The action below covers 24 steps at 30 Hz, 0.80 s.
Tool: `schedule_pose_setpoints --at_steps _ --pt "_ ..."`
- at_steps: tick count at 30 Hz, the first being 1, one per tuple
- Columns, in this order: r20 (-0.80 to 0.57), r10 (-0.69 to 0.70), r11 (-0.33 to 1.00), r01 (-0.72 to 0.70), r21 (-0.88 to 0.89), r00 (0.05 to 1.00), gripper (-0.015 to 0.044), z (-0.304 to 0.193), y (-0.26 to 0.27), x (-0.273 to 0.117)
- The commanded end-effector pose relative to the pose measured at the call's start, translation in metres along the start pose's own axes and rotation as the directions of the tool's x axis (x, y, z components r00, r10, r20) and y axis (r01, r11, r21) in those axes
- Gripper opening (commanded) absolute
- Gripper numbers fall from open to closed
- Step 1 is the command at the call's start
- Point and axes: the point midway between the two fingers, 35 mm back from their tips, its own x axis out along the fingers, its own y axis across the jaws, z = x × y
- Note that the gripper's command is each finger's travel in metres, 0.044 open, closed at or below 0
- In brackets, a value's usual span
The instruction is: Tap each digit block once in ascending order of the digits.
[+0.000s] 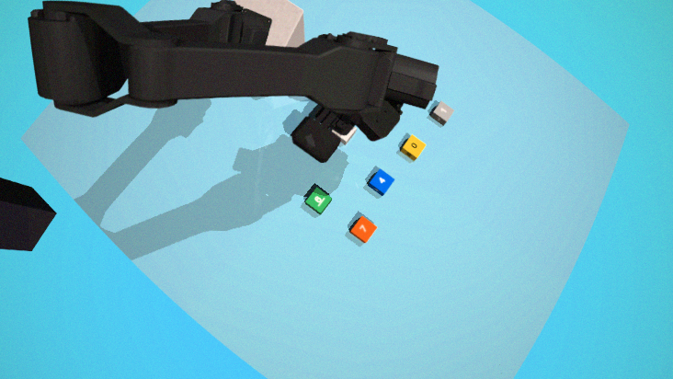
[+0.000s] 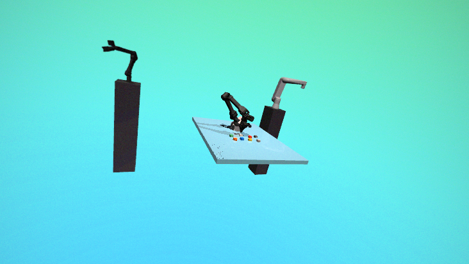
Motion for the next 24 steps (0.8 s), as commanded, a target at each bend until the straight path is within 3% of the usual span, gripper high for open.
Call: schedule_pose_setpoints --at_steps 1,3,8,16,24 --pt "0.002 0.006 1.000 -0.006 0.012 1.000 0.0020 0.001 0.000 -0.008" --pt "0.003 0.009 1.000 -0.009 0.011 1.000 0.0020 0.003 0.000 -0.018" --pt "0.002 0.010 1.000 -0.010 0.011 1.000 0.0020 0.002 0.000 -0.087" --pt "0.002 0.012 1.000 -0.012 0.005 1.000 0.0020 0.009 -0.001 -0.090" --pt "0.006 0.014 1.000 -0.014 0.007 1.000 0.0020 0.087 -0.023 -0.093"
